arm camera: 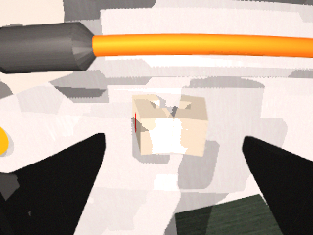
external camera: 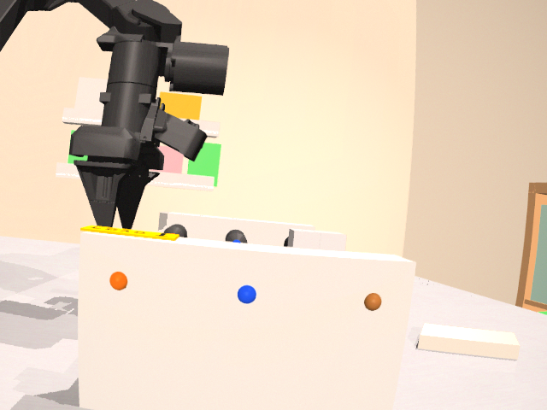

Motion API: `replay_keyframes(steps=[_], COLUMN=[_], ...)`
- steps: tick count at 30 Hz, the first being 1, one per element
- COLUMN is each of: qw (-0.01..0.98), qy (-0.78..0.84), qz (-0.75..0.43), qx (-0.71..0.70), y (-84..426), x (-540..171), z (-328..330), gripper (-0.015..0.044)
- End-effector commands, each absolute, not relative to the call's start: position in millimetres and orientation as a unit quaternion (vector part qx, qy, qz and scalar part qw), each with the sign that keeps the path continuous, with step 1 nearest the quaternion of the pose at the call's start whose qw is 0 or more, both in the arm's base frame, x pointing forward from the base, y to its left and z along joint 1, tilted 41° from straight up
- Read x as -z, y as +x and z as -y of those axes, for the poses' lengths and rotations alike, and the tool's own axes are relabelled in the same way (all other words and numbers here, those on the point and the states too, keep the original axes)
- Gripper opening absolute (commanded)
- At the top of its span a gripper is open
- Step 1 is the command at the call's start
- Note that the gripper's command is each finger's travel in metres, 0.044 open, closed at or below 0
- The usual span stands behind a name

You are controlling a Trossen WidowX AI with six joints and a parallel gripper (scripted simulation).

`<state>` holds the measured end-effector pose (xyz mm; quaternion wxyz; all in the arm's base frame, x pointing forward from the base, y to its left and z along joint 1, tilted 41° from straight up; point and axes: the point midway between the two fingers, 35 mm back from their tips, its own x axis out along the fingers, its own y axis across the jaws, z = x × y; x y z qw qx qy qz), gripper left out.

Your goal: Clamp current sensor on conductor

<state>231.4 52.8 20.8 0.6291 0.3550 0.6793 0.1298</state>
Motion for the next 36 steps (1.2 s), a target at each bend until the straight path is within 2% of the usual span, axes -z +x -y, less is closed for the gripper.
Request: replay_keyframes(steps=[1, 17, 24, 35, 36], qw=[0.625, 0.624, 0.628, 0.628, 0.628], qy=[0.359, 0.36, 0.356, 0.356, 0.356], qz=[-0.681, -0.681, -0.679, -0.679, -0.679], qx=[-0.129, -0.13, -0.132, -0.132, -0.131], y=[230.1, 228.9, 230.5, 230.5, 230.7], x=[-15.1, 1.8, -1.0, -1.0, -1.6], z=[-58.0, -74.4, -71.7, -71.7, -71.0], gripper=[0.044, 0.044, 0.0256, 0.0183, 0.0157])
